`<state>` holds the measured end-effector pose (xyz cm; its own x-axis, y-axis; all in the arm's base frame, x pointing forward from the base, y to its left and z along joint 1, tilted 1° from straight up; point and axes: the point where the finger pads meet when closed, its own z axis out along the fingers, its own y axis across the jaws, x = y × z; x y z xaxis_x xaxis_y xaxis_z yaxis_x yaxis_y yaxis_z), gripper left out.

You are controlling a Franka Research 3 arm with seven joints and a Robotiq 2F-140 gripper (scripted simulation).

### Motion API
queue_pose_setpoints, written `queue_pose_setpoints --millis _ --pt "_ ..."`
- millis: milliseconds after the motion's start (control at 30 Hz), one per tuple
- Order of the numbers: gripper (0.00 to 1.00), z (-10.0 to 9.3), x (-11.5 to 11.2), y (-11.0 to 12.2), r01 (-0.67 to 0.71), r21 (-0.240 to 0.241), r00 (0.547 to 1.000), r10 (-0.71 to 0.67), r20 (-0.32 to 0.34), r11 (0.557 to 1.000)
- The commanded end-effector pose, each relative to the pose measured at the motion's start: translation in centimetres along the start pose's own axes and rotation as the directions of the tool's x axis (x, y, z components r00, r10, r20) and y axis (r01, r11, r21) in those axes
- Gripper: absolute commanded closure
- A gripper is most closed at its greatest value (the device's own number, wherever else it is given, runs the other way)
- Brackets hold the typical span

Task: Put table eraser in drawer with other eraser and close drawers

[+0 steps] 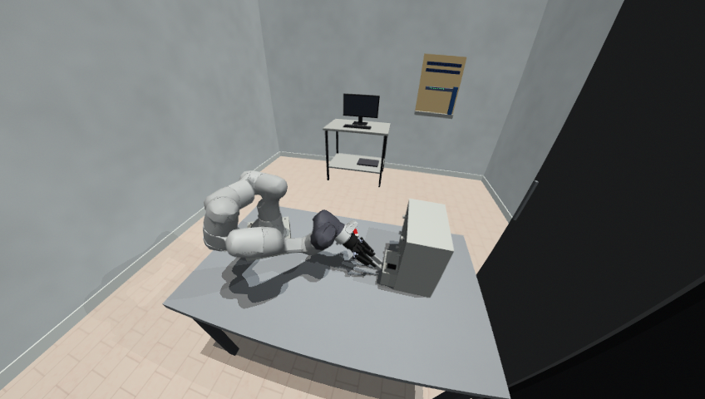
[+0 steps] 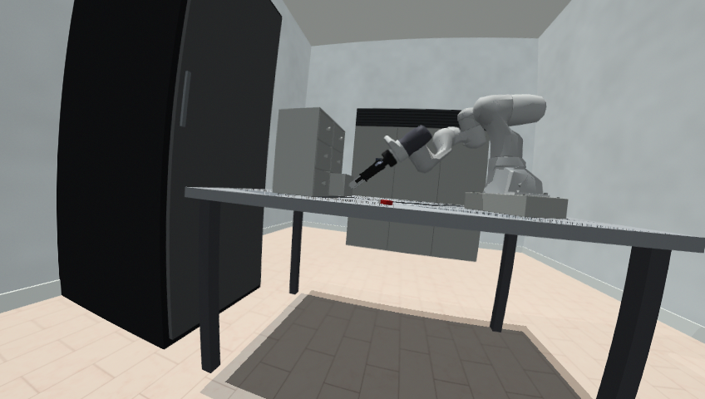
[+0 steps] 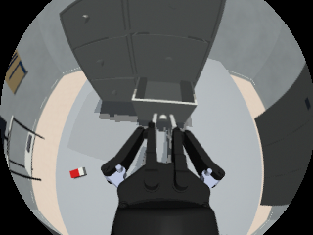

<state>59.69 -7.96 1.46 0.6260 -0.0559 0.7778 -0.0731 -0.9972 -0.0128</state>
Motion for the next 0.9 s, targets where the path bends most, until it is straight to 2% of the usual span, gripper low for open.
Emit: queue_pose_setpoints --millis 0,100,567,767,867 --pt "0.80 -0.1 -0.1 0.1 -0.001 -0.002 1.000 0.001 -0.001 1.000" --pt "0.80 -0.3 -0.3 0.1 -0.001 -0.002 1.000 0.001 -0.001 1.000" --pt "0.80 -3.7 -3.2 0.0 -0.001 -0.001 1.000 0.001 0.007 1.000" --pt "0.80 -3.9 -3.2 0.0 -0.001 -0.001 1.000 0.001 0.007 1.000" --pt "0.80 -4.9 -2.9 0.0 -0.001 -0.002 1.000 0.001 -0.001 1.000"
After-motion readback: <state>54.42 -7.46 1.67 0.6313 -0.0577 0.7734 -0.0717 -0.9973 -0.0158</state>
